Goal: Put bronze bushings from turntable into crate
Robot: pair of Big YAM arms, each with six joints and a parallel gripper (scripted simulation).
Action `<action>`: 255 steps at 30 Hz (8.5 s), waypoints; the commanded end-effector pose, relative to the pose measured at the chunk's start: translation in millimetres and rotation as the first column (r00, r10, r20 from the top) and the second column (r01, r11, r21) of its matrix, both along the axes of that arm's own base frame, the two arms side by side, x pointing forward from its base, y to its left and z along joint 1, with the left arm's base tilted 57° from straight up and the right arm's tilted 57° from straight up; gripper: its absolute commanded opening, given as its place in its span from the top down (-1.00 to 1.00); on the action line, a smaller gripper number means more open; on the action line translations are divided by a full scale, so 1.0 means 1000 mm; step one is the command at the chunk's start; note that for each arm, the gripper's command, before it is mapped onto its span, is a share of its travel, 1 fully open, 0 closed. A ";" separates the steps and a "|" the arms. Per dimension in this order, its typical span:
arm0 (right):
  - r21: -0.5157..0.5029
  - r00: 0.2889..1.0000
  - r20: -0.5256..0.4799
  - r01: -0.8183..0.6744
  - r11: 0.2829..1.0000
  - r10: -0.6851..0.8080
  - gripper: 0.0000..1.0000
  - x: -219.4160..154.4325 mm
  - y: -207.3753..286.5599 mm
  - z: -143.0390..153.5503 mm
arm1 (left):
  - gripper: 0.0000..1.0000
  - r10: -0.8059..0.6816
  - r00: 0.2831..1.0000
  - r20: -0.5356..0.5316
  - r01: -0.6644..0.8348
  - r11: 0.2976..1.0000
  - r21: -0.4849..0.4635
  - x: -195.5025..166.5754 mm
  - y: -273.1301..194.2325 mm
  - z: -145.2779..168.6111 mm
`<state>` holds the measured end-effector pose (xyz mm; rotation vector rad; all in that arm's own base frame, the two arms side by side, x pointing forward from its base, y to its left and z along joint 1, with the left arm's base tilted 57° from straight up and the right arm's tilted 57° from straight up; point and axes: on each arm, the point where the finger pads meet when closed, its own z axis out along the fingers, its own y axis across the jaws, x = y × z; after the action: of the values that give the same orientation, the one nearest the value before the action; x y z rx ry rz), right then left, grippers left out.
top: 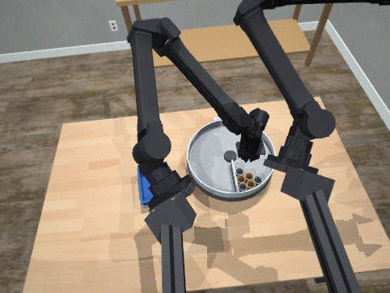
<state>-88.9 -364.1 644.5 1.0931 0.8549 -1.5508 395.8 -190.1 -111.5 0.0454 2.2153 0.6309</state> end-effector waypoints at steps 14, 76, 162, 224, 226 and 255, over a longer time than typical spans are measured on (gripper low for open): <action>-0.051 1.000 -0.015 0.017 0.999 -0.018 -1.00 -0.003 0.016 0.030 | 0.64 -0.007 1.000 0.001 0.007 1.000 0.001 -0.003 -0.001 0.001; -0.051 1.000 -0.015 0.017 0.999 -0.018 -1.00 -0.003 0.016 0.030 | 0.71 0.346 0.922 0.172 -0.241 0.863 -0.444 0.075 0.011 -0.063; -0.051 1.000 -0.015 0.017 0.999 -0.018 -1.00 -0.003 0.016 0.030 | 0.71 0.343 0.923 0.175 -0.235 0.862 -0.449 0.078 0.005 -0.060; -0.051 1.000 -0.015 0.017 0.999 -0.018 -1.00 -0.003 0.016 0.030 | 0.71 0.344 0.926 0.157 -0.252 0.871 -0.422 0.085 0.028 -0.088; -0.051 1.000 -0.015 0.017 0.999 -0.018 -1.00 -0.003 0.016 0.030 | 0.71 0.344 0.926 0.157 -0.252 0.871 -0.422 0.085 0.028 -0.088; -0.051 1.000 -0.015 0.017 0.999 -0.018 -1.00 -0.003 0.016 0.030 | 0.71 0.344 0.925 0.158 -0.252 0.870 -0.423 0.085 0.029 -0.088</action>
<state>-88.9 -364.1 644.5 1.0931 0.8549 -1.5508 492.4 -167.6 -188.4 -0.5890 2.0728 0.2918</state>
